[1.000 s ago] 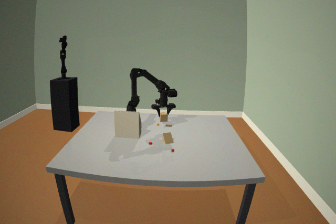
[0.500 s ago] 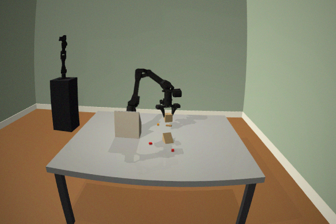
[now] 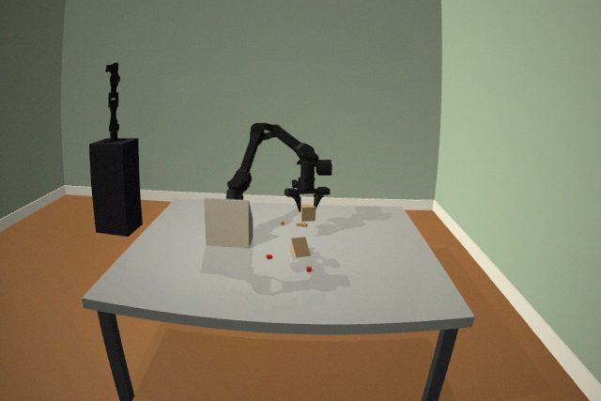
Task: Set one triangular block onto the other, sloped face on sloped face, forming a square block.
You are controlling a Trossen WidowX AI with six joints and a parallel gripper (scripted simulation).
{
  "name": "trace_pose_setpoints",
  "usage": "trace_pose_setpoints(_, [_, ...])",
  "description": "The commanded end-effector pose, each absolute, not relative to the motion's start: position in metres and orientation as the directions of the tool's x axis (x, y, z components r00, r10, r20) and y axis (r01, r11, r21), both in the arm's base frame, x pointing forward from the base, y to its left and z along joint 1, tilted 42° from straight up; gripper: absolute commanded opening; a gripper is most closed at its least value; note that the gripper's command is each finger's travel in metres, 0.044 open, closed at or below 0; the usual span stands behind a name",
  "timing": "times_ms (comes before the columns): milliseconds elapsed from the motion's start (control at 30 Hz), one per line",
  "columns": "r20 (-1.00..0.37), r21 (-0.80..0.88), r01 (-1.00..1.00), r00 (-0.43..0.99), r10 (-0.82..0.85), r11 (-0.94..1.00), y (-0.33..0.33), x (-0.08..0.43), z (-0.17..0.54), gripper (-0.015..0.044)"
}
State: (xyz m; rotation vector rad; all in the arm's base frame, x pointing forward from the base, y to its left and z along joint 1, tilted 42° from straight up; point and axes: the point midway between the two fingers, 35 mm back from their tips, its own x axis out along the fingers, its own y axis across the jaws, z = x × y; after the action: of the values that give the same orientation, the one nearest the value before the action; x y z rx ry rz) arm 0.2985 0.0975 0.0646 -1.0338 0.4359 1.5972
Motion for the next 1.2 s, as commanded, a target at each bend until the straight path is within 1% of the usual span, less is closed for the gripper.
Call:
trace_pose_setpoints(0, [-0.809,-0.221,-0.932,0.011,0.588,-0.287,0.08,0.306,0.054,0.0])
trace_pose_setpoints(200, [-0.807,-0.192,-0.948,0.006,0.59,-0.254,0.058,0.313,0.041,0.0])
trace_pose_setpoints(700, [-0.801,-0.208,-0.934,-0.008,0.599,-0.29,-0.002,0.33,0.006,0.0])
trace_pose_setpoints(1167, [-0.778,-0.239,-0.918,-0.014,0.628,-0.316,-0.061,0.33,-0.032,0.0])
